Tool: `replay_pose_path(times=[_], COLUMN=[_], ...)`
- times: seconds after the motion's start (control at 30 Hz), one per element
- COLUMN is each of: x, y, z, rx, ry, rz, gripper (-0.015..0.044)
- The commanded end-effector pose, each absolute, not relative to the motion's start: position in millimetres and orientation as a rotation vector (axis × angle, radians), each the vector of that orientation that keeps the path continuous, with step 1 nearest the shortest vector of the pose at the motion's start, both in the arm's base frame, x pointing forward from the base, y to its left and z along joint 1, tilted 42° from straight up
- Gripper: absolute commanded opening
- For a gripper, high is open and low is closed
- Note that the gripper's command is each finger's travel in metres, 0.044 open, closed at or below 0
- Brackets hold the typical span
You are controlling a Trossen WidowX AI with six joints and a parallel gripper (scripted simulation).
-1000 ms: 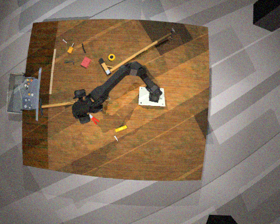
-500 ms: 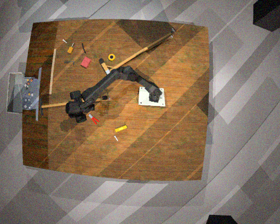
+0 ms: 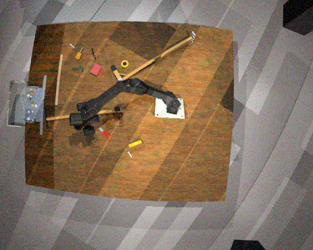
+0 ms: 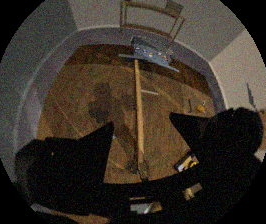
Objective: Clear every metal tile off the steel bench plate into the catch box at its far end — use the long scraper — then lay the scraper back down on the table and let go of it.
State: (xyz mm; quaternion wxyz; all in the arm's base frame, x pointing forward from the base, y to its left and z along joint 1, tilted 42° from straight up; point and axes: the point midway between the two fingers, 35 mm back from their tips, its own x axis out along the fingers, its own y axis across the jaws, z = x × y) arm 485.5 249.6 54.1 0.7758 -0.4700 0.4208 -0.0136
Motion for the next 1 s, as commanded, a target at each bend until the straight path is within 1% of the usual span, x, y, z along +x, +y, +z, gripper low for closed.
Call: replay_pose_path(times=[0.0, 0.7, 0.97], x=[493, 520, 518], y=[237, 168, 167], z=[35, -35, -34], rx=[-1.009, -0.943, -0.940], ry=[0.969, 1.225, 1.228], rz=[-0.035, -0.063, -0.064], gripper=[0.0440, 0.0440, 0.0440])
